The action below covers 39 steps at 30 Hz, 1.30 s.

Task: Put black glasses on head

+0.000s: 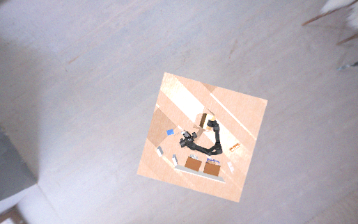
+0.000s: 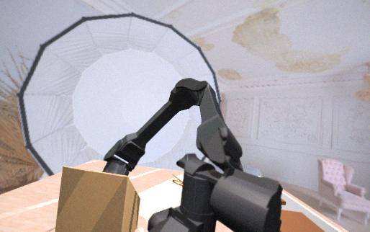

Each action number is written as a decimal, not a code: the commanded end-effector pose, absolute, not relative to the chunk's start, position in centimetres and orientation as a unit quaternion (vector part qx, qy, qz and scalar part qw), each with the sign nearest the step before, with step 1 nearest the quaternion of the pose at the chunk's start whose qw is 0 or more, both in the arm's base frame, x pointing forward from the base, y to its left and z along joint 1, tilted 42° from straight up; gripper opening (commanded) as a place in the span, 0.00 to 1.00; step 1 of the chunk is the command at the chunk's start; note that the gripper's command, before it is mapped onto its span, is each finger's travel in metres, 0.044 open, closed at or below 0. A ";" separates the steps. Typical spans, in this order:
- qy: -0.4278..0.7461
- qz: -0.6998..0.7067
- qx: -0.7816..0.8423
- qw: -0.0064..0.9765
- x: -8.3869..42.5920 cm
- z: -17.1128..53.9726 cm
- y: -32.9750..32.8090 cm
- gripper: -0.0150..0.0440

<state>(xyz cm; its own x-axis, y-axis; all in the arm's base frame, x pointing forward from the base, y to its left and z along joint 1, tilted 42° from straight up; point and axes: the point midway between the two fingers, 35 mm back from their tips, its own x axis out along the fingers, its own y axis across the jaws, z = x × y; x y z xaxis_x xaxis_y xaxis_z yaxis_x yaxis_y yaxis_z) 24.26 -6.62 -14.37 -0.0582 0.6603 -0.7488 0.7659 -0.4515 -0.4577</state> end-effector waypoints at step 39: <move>0.520 -0.510 0.683 0.053 24.5 -13.7 -6.9 0.25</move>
